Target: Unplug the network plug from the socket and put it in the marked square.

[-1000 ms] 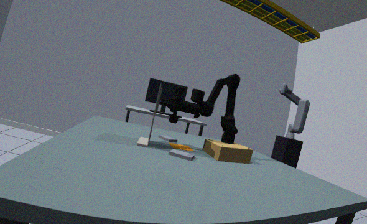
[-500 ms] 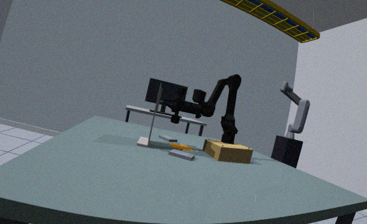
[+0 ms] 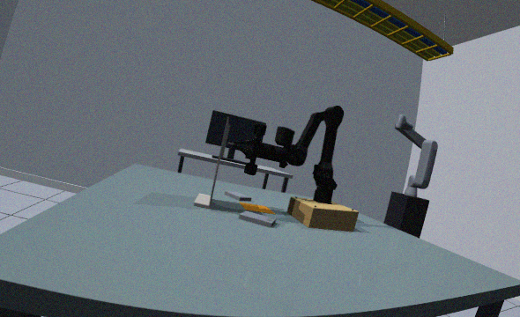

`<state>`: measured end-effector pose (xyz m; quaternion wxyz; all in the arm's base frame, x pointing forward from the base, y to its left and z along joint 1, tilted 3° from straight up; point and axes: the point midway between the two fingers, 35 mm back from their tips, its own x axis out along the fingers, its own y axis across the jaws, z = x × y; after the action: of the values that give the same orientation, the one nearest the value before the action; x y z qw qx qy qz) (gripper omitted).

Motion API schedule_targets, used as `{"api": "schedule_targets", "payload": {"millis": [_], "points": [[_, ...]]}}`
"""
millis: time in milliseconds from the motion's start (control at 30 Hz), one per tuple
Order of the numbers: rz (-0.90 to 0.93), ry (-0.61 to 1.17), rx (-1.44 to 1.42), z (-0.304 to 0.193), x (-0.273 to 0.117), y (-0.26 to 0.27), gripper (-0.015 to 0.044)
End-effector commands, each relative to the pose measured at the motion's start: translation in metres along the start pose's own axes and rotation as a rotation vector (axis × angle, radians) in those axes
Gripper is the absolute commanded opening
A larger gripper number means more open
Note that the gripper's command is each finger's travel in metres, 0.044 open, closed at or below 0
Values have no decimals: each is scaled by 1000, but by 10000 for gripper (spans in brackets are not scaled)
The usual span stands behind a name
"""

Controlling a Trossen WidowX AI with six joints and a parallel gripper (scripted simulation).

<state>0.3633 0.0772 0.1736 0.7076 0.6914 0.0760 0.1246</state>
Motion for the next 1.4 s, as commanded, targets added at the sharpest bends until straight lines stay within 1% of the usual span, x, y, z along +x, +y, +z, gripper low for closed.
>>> {"api": "schedule_targets", "payload": {"millis": [0,1367], "points": [[-5,-2,4,-1,-4,-2,0],[-7,-2,5,-11,-27,-2,0]]}}
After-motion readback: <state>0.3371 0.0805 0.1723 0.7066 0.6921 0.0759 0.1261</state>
